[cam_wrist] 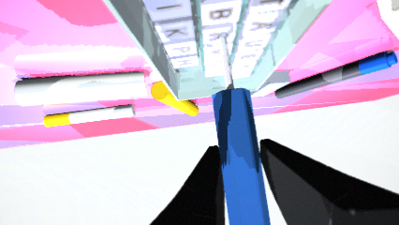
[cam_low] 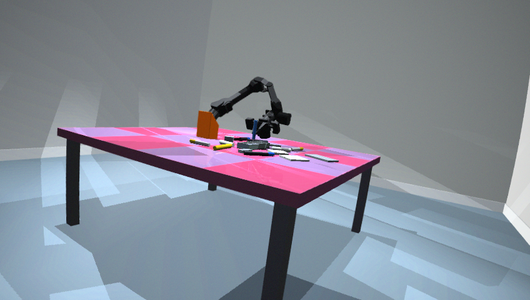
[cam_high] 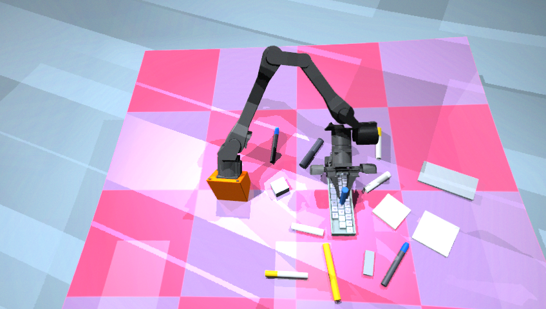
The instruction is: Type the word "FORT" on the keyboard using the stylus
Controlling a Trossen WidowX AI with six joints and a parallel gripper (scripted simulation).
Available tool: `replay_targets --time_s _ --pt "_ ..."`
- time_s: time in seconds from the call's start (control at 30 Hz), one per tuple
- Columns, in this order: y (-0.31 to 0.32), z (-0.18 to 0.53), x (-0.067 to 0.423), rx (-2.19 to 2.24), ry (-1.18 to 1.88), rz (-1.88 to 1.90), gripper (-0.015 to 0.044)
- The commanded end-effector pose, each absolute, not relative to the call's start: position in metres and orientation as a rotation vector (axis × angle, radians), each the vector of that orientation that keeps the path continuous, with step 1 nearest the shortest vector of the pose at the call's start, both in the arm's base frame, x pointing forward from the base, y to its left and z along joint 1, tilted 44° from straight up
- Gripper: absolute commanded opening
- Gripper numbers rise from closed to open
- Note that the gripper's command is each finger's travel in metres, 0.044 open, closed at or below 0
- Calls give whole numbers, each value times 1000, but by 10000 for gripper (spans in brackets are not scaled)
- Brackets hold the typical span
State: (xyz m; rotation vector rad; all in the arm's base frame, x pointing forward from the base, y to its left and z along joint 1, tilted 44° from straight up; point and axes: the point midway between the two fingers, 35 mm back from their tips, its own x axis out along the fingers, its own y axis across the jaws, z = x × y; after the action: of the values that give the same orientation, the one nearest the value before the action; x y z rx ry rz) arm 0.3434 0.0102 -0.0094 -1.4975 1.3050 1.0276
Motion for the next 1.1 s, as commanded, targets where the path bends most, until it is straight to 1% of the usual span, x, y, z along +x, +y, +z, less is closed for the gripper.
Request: replay_targets --time_s 0.0,0.53,0.83,1.07 --pt "12 -13 343 -1494 1309 1030 81" --pt "12 -13 343 -1494 1309 1030 81" --pt "-13 13 342 -1496 1310 1029 81" --pt "-14 11 342 -1488 1314 1027 85"
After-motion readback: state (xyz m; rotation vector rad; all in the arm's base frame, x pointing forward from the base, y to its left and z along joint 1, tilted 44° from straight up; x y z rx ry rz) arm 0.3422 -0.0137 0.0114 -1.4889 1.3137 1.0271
